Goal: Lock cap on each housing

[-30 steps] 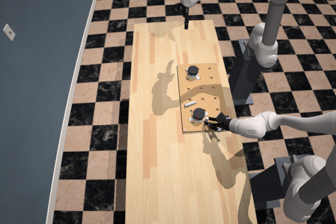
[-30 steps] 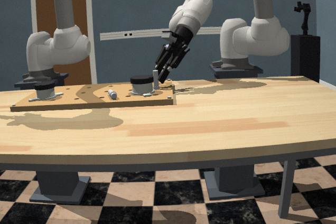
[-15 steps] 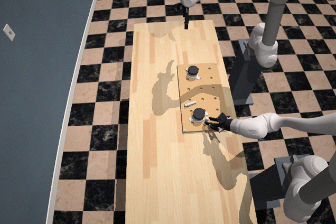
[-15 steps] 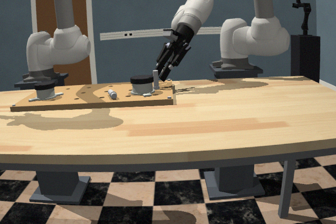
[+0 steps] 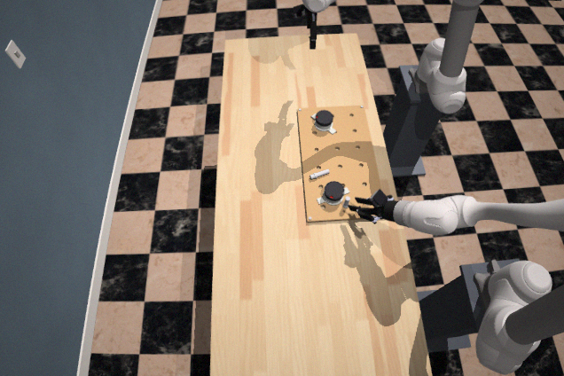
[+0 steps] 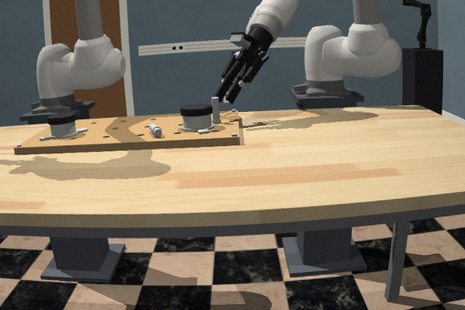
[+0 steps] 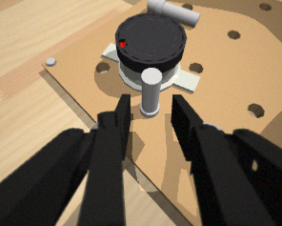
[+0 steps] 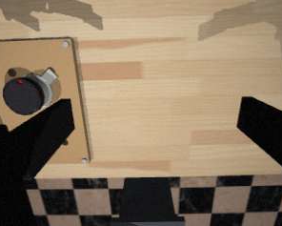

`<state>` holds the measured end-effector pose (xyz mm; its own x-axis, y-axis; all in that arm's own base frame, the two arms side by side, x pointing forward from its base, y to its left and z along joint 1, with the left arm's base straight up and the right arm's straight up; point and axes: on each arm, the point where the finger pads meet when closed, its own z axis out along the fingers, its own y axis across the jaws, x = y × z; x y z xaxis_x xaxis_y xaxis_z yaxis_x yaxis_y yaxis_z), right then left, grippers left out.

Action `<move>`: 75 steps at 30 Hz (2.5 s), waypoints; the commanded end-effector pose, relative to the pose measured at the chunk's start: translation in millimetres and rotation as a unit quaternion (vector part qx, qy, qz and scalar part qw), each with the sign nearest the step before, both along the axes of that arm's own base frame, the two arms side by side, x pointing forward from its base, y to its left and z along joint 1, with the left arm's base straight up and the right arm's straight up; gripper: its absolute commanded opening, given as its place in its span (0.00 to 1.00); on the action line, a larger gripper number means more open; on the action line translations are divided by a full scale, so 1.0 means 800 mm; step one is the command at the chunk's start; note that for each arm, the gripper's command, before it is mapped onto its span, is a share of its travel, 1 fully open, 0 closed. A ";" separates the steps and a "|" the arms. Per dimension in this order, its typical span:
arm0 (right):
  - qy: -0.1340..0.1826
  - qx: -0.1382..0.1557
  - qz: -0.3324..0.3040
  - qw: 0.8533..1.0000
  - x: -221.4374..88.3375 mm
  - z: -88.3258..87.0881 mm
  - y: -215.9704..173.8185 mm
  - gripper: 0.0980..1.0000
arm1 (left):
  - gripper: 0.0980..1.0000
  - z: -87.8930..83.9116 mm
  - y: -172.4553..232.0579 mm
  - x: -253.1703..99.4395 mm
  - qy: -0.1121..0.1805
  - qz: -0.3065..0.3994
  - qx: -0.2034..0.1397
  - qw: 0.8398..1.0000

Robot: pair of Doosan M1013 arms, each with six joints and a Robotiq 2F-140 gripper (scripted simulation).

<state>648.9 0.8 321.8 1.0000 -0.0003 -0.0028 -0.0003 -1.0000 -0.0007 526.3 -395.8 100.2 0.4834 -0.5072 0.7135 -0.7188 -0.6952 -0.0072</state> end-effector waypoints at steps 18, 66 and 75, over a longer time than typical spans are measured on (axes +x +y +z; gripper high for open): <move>-0.001 0.000 0.000 1.000 0.000 0.001 0.000 1.00 | 0.26 0.040 0.029 -0.028 0.011 -0.005 0.001 1.000; -0.001 0.000 0.000 1.000 0.000 0.001 0.000 1.00 | 0.26 0.194 -0.032 0.079 0.071 -0.046 -0.135 0.987; -0.001 0.000 0.000 1.000 0.000 0.001 0.000 1.00 | 0.26 0.205 -0.020 0.087 0.099 -0.048 -0.132 0.985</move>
<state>648.9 0.8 321.8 1.0000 -0.0003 -0.0028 -0.0003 -1.0000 -0.0007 591.7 -417.5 258.3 0.5612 -0.3555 0.7474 -0.7568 -0.5859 0.2896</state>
